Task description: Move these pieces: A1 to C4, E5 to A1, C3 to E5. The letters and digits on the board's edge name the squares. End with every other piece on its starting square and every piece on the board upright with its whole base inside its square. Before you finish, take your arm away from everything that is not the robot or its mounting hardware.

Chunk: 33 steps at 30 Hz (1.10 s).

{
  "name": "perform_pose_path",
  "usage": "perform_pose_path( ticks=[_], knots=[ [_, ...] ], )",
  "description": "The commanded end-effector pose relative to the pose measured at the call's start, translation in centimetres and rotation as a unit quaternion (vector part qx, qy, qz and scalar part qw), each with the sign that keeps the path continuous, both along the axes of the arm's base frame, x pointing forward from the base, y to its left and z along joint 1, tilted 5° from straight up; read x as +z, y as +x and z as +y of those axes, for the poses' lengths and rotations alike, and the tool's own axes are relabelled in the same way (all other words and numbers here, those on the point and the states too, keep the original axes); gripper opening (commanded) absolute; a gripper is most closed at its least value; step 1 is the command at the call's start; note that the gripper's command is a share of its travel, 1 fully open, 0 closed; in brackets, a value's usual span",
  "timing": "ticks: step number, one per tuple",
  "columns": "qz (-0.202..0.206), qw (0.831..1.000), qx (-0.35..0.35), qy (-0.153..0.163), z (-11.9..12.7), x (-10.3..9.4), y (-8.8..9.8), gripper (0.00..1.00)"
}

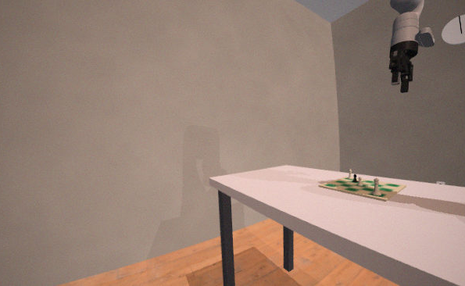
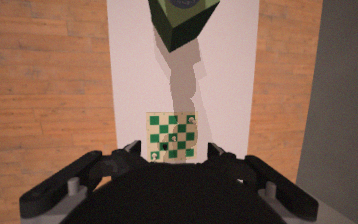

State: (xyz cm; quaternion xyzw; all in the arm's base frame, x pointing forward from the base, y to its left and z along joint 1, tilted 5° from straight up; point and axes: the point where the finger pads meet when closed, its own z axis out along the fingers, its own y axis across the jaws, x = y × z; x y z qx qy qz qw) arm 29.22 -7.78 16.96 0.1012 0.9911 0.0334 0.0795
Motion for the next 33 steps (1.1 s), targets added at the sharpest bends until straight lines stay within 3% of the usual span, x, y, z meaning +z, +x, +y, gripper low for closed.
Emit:
perform_pose_path(
  ticks=[1,22,33],
  knots=[
    [-0.001,1.000,0.000,0.000,0.0,0.0,0.0,1.00],
    [0.001,1.000,-0.005,0.002,-0.1,0.0,0.2,1.00],
    [0.037,0.994,-0.096,0.045,-2.1,-1.5,2.7,1.00]
  ],
)
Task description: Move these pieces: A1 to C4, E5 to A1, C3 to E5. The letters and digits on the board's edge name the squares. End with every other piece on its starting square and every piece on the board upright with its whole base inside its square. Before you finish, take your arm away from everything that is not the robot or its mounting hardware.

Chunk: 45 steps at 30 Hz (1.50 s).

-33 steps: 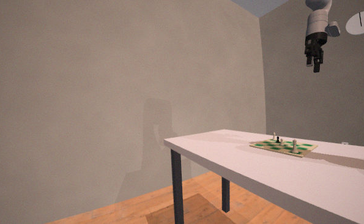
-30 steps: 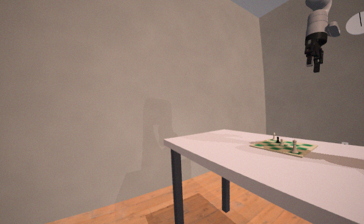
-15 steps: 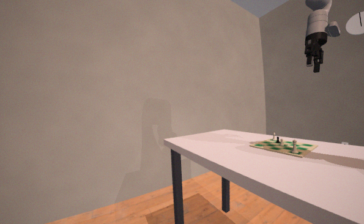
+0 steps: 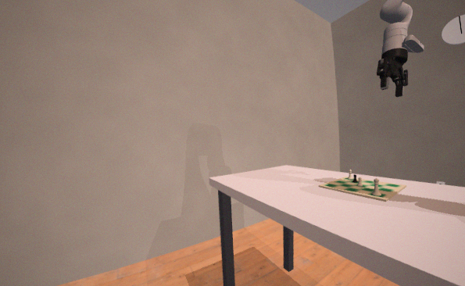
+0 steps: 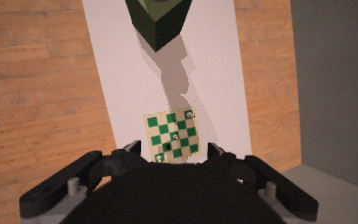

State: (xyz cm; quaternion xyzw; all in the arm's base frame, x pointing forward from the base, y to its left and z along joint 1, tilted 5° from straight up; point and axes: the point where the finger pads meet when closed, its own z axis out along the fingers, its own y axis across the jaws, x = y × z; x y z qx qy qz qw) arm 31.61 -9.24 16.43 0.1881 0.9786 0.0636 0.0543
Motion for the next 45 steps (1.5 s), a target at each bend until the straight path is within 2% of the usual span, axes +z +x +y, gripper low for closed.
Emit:
perform_pose_path(
  ticks=[1,7,11,12,15,18,22,23,25,26,28,29,32,35,40,45],
  knots=[
    [0.013,1.000,-0.011,0.007,-0.6,-1.0,0.3,1.00],
    [0.058,0.988,-0.127,0.062,-3.7,-3.7,3.3,1.00],
    [0.094,0.965,-0.219,0.106,-6.5,-6.6,5.3,1.00],
    [0.094,0.965,-0.219,0.106,-6.5,-6.6,5.3,1.00],
    [0.121,0.940,-0.288,0.139,-8.9,-9.3,6.6,1.00],
    [0.121,0.940,-0.288,0.139,-8.9,-9.3,6.6,1.00],
    [0.156,0.897,-0.373,0.182,-12.1,-13.5,7.6,1.00],
    [0.156,0.897,-0.373,0.182,-12.1,-13.5,7.6,1.00],
    [0.171,0.873,-0.410,0.202,-13.6,-15.7,7.9,1.00],
    [0.171,0.873,-0.410,0.202,-13.6,-15.7,7.9,1.00],
    [0.186,0.849,-0.443,0.220,-14.9,-17.8,8.0,1.00],
    [0.186,0.849,-0.443,0.220,-14.9,-17.8,8.0,1.00],
    [0.205,0.815,-0.485,0.244,-16.5,-20.8,7.8,1.00],
    [0.205,0.815,-0.485,0.244,-16.5,-20.8,7.8,1.00],
    [0.229,0.768,-0.532,0.274,-18.3,-24.8,7.2,1.00],
    [0.242,0.740,-0.557,0.291,-19.1,-27.2,6.6,1.00]
  ],
)
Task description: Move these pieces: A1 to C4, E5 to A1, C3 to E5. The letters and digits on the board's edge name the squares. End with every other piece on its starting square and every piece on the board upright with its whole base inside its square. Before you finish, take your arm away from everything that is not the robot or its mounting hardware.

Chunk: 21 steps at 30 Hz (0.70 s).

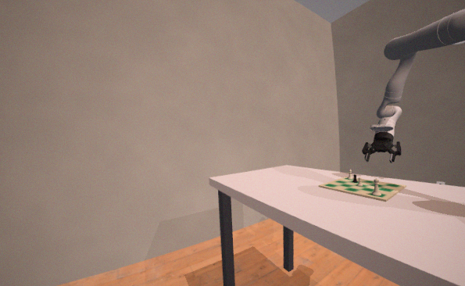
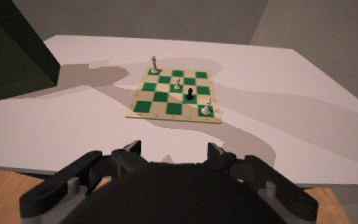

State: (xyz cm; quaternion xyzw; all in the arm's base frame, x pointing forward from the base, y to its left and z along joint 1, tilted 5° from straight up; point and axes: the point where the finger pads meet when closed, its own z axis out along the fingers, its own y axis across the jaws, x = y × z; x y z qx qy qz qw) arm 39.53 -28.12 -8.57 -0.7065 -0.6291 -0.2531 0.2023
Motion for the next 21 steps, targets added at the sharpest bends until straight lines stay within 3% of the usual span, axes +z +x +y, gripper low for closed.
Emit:
perform_pose_path(
  ticks=[1,21],
  knots=[
    [0.013,1.000,-0.017,0.016,-0.34,-2.44,-1.34,1.00],
    [0.017,0.999,-0.026,0.022,-0.51,-3.05,-1.51,1.00]
  ],
)
